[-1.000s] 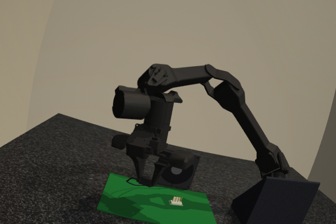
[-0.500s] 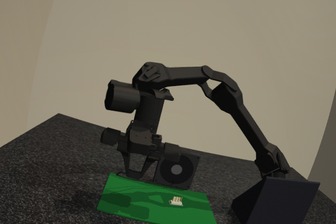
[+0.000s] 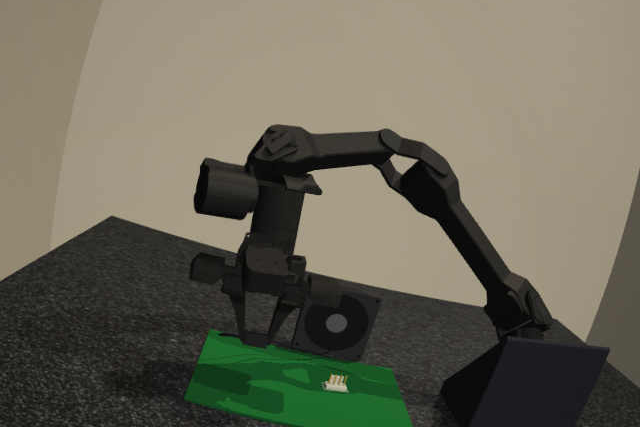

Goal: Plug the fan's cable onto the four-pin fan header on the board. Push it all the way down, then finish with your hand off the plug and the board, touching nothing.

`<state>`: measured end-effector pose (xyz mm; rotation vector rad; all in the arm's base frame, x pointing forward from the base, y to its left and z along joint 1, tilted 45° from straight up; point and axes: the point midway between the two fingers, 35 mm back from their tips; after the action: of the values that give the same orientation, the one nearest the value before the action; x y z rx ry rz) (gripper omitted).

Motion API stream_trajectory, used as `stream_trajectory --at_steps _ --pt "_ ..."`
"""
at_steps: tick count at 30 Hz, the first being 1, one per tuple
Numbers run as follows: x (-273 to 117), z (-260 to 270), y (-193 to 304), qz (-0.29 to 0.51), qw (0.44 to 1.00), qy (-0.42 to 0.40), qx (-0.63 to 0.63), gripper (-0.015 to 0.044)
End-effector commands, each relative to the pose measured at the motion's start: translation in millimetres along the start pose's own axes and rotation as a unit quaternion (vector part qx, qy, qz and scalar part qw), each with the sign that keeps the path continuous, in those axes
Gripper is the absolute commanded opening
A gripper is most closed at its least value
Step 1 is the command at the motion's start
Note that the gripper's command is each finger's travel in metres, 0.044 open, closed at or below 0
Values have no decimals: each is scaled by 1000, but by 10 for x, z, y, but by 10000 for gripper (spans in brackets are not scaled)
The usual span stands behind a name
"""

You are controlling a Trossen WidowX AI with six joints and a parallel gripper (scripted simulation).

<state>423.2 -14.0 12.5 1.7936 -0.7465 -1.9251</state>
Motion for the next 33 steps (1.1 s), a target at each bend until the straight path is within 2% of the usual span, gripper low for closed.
stream_trajectory --at_steps 1,33 --pt "69 26 1 -30 999 -16 -5 0" --pt "294 114 2 -252 965 -71 -26 0"
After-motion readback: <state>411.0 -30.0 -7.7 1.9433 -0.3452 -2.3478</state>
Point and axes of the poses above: the point midway between the two fingers, 35 mm back from their tips, its own x axis out along the fingers, its own z axis across the jaws, y = z × x, and after that the axes turned 2 degrees about -x, right-handed
